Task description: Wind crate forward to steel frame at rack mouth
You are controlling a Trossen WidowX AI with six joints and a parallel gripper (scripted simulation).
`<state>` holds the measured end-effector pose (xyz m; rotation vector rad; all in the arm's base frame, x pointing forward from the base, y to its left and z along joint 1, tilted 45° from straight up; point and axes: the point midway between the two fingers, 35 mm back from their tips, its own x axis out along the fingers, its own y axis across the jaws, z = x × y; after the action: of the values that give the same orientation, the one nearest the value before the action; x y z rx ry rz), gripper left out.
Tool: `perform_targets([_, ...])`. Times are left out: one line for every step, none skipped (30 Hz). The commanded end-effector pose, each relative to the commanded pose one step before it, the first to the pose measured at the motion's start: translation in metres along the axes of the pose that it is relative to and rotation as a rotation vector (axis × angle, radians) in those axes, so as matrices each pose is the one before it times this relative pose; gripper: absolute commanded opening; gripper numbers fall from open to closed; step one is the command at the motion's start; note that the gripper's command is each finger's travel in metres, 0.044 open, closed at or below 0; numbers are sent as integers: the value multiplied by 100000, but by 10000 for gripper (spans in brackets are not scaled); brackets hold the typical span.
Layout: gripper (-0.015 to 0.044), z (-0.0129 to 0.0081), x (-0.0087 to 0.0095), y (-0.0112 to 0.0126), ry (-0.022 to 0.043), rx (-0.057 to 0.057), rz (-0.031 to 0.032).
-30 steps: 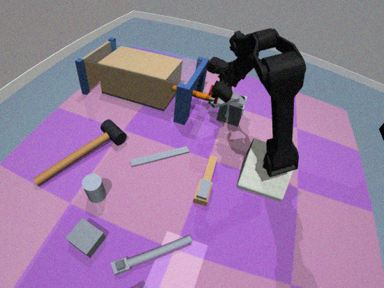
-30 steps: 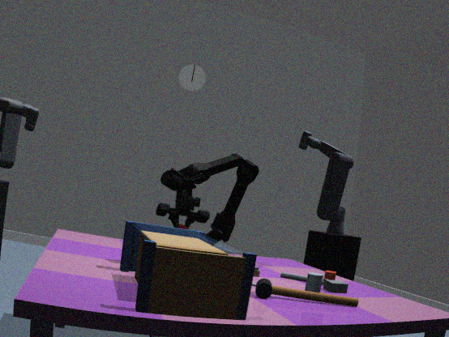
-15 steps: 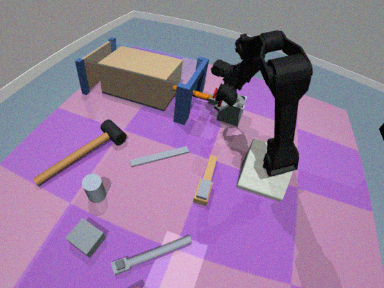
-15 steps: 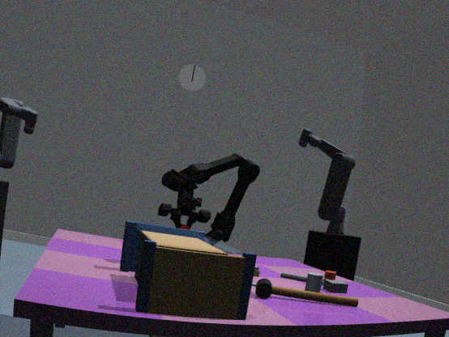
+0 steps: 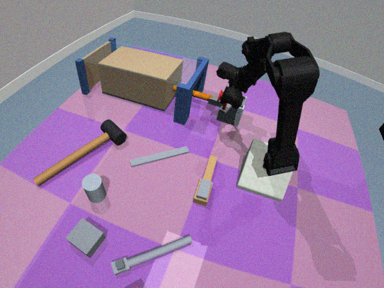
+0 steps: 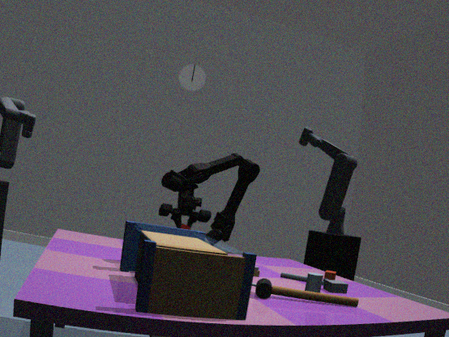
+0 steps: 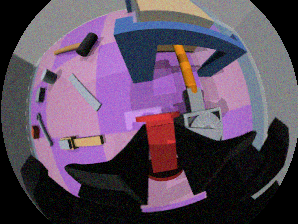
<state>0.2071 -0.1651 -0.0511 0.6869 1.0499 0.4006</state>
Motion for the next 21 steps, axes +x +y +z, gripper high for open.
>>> perform_targets([0, -1356, -328, 164, 2239, 1761, -177])
perform_targets([0, -92, -42, 5, 6, 5, -3])
perform_targets([0, -144, -66, 3, 10, 8, -7])
perform_targets([0, -92, -42, 2, 6, 5, -3])
perform_targets([0, -144, -67, -1, 10, 8, -7])
perform_targets([0, -92, -42, 0, 6, 5, -3])
perform_targets([0, -144, -67, -5, 10, 8, -7])
perform_targets([0, -92, -42, -3, 6, 4, -3])
perform_targets([0, -144, -67, -9, 10, 7, -8])
perform_targets([0, -92, -42, -5, 6, 4, -3])
perform_targets([0, -144, -67, -13, 10, 7, -8])
perform_targets([0, -91, -42, -8, 6, 4, -4])
perform_targets([0, -144, -67, -17, 10, 7, -8])
perform_targets([0, -91, -42, -10, 6, 4, -4])
perform_targets([0, -144, -67, -21, 10, 7, -9])
perform_targets([0, -91, -42, -13, 6, 4, -4])
perform_targets([0, -143, -67, -25, 10, 7, -9])
perform_targets([0, -90, -42, -15, 6, 4, -4])
perform_targets([0, -143, -66, -29, 10, 7, -9])
perform_targets([0, -90, -41, -17, 6, 4, -4])
perform_targets([0, -142, -66, -33, 10, 7, -10])
